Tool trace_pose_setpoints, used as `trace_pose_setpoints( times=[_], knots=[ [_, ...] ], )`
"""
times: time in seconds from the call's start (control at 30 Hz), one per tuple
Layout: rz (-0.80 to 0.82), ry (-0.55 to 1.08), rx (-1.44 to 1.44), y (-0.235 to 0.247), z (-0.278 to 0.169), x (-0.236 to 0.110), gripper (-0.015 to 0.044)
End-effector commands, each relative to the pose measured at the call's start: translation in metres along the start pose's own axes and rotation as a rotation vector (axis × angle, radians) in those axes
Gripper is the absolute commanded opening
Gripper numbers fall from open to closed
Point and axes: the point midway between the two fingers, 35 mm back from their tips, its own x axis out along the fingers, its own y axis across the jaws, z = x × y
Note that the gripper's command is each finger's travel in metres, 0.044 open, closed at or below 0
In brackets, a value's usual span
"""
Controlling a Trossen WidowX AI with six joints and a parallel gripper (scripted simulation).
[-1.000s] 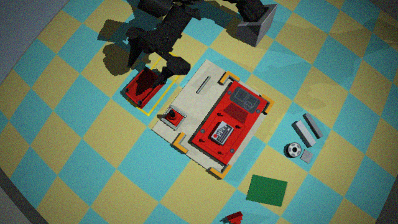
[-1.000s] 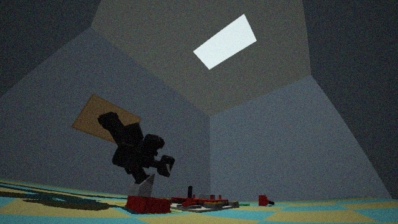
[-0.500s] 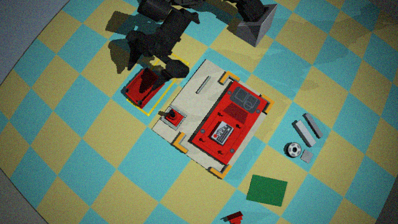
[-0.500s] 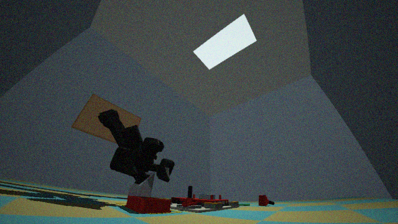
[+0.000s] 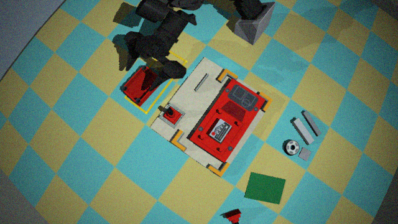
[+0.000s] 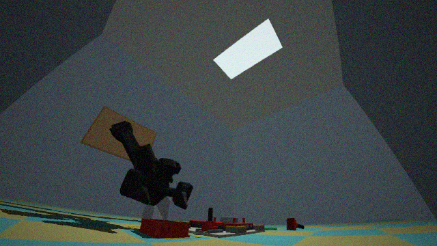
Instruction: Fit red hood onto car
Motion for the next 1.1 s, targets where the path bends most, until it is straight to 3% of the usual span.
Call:
trace_pose_setpoints(
  times=[0.0,1.07],
  knots=[
    [0.008,0.000,-0.008,0.002,-0.004,0.003,0.0440],
    [0.004,-0.003,-0.009,-0.001,-0.022,0.016,0.0440]
  ],
)
